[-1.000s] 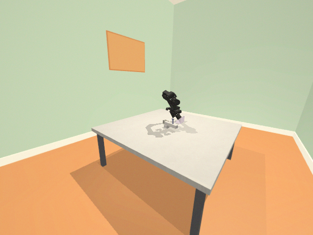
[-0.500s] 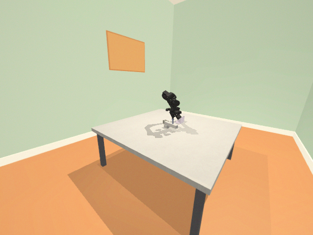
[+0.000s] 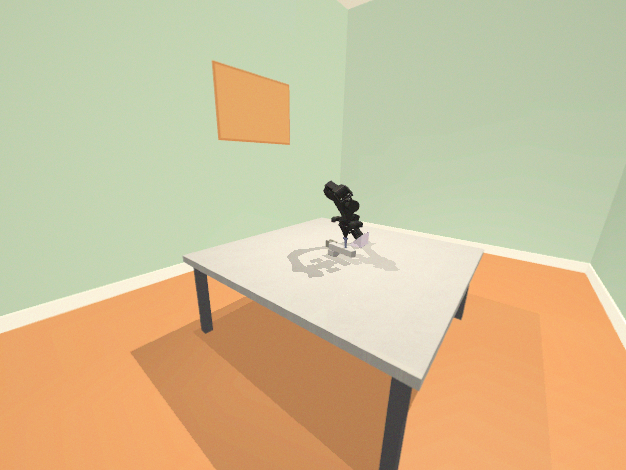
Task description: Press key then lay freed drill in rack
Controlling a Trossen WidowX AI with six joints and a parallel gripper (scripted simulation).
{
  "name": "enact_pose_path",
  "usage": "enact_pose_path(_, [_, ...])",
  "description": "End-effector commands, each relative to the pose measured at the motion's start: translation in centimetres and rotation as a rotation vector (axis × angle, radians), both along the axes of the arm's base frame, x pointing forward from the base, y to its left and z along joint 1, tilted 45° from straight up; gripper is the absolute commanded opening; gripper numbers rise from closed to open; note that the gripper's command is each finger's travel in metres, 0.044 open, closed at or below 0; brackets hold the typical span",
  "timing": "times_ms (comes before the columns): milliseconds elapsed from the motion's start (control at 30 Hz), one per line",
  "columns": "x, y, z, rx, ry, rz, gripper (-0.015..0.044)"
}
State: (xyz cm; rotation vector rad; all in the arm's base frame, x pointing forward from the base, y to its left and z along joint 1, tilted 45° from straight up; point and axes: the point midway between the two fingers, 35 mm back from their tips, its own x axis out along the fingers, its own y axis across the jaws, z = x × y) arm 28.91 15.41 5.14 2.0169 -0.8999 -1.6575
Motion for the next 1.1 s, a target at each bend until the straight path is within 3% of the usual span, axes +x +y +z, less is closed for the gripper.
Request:
enact_pose_path(0, [0.06,-0.67,-0.62,-0.009,0.010,-0.011,0.0000])
enact_pose_path(1067, [0.01,-1.38,-1.29,-0.010,0.009,-0.011,0.0000])
